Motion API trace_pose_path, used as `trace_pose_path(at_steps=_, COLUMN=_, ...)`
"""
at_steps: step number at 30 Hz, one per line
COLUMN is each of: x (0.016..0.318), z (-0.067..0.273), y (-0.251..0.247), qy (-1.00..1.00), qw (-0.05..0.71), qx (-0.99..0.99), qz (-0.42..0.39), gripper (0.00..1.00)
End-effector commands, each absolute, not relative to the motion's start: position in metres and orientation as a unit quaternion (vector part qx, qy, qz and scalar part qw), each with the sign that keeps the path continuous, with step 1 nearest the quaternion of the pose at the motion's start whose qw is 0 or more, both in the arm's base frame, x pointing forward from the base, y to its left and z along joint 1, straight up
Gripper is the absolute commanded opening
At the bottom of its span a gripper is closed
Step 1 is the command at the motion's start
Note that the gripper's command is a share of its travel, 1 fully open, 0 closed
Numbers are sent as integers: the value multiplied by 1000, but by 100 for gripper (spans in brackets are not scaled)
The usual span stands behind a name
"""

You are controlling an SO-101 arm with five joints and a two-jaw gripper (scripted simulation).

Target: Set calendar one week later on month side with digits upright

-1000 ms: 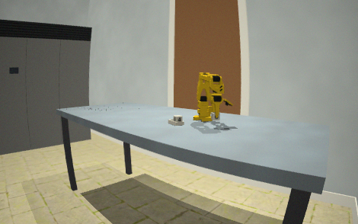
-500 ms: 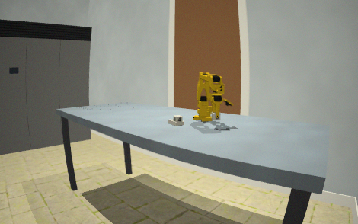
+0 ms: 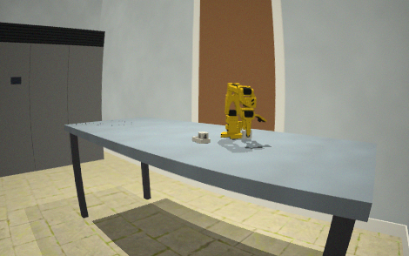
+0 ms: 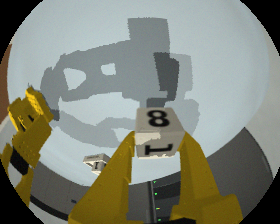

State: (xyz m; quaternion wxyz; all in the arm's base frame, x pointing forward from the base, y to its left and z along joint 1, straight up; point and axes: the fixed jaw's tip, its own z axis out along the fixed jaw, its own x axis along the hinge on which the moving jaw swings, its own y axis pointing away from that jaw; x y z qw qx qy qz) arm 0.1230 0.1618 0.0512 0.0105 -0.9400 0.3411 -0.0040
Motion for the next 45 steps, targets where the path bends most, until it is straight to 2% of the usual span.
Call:
trace_pose_path(at_steps=1, x=124, z=52, y=166, qy=340, qw=26, qx=-940, qz=-8, gripper=0)
trace_pose_path(at_steps=45, x=124, z=39, y=166, qy=340, qw=26, qx=-940, qz=-8, gripper=0)
